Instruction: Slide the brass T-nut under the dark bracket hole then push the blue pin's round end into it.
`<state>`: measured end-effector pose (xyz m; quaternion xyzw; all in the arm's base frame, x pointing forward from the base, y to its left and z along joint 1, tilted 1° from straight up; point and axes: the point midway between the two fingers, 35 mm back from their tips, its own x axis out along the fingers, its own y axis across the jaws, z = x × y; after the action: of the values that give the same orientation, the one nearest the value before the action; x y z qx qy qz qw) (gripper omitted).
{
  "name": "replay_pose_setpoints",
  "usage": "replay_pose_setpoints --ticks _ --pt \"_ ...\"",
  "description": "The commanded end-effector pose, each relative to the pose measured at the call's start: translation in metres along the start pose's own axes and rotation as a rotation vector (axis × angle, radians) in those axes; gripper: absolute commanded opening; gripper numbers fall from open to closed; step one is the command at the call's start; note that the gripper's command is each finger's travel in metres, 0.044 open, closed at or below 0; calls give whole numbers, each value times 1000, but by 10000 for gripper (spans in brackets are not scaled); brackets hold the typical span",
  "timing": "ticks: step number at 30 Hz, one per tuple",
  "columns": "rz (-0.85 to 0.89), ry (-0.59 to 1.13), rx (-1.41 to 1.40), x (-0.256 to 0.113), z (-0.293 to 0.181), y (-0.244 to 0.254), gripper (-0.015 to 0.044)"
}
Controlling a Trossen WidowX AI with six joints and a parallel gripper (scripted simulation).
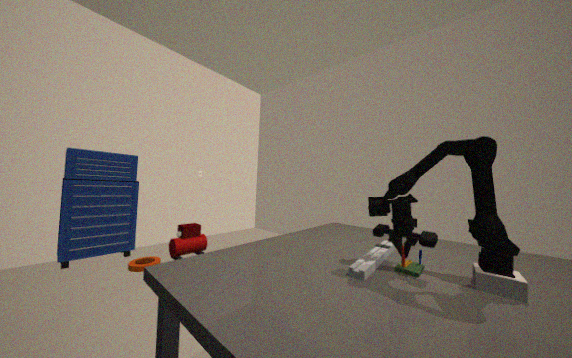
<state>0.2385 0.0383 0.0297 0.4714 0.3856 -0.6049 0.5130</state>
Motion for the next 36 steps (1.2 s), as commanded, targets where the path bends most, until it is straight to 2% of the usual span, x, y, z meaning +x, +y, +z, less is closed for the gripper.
replay_pose_setpoints --ticks 1,5,6,36 --pt "0 1 -4 0 0 0 -39" --pt "0 1 -4 0 0 0 -144" --pt "0 1 -4 0 0 0 -150" --pt "0 1 -4 -41 9 4 -150"
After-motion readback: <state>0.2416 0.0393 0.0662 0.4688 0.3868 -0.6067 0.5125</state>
